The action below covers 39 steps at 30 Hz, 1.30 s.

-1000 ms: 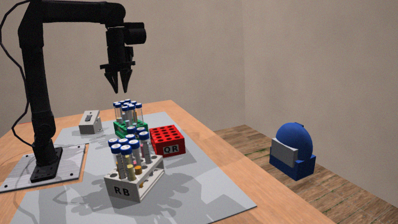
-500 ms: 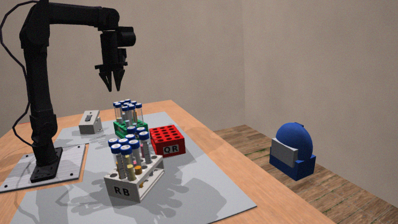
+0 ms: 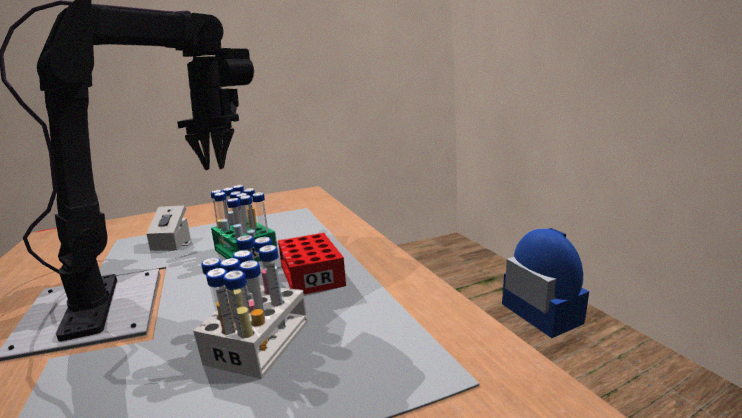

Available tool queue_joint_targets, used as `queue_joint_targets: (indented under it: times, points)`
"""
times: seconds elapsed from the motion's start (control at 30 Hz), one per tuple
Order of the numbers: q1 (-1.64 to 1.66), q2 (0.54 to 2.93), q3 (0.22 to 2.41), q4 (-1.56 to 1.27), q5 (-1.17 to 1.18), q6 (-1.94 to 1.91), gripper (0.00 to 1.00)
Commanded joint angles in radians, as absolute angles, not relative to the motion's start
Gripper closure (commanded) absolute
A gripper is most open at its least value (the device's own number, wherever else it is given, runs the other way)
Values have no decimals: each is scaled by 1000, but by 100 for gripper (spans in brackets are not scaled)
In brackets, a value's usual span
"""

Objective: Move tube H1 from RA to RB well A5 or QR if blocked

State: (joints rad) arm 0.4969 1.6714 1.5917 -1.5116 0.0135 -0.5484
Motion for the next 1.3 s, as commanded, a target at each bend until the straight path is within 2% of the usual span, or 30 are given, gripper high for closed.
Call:
queue_joint_targets:
  times: [0.0,0.67,0.9,1.27]
  points:
    - [482,1638,1571,-1516,17,-560,70]
    - [473,1651,1496,-1387,18,-568,70]
    - [469,1664,1410,-1335,17,-572,70]
    - [467,1645,1435,-1321,18,-573,70]
